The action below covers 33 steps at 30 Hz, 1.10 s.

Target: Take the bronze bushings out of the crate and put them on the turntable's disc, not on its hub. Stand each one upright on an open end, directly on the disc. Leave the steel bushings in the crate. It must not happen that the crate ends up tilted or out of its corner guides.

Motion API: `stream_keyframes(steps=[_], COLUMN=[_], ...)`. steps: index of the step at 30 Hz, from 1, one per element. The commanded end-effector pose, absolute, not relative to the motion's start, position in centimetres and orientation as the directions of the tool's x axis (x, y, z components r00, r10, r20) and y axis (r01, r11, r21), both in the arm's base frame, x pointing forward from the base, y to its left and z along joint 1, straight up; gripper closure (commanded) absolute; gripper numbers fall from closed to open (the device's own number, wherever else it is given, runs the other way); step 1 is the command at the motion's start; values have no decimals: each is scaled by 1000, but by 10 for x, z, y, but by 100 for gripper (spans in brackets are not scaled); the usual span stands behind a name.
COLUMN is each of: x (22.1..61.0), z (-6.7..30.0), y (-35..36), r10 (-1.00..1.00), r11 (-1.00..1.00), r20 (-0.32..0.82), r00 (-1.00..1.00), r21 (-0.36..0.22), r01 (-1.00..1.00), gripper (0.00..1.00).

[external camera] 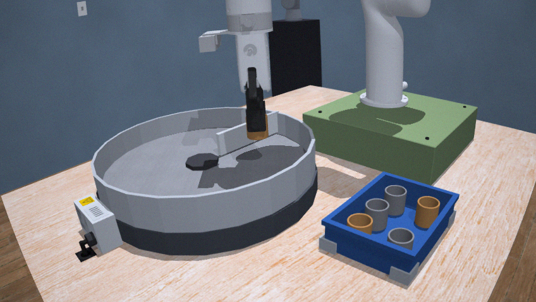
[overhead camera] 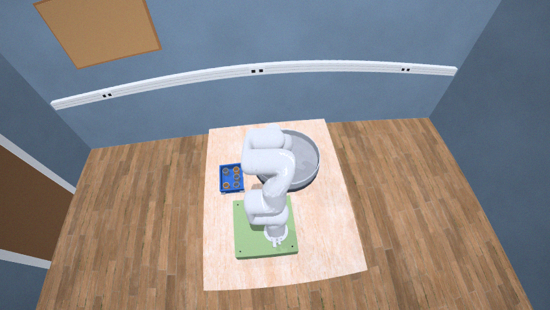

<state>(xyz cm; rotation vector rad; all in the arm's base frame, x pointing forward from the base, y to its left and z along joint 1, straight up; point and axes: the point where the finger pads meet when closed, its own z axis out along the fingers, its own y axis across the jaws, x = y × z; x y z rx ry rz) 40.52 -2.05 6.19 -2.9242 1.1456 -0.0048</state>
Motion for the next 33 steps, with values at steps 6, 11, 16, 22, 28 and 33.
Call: stream_keyframes(steps=[6,11,16,22,28,33], x=[406,406,406,406,406,407], z=[62,60,55,46,38,30], y=[-21,-21,-21,-20,-20,-20], r10=[-679,-679,-679,-679,-679,-679], r11=[-734,-734,-734,-734,-734,-734], r20=[5,5,5,5,5,5], r00=[734,734,734,734,734,734], r21=[-4,-4,-4,-4,-4,-4], r01=[-679,-679,-679,-679,-679,-679], gripper=[100,100,100,100,100,100])
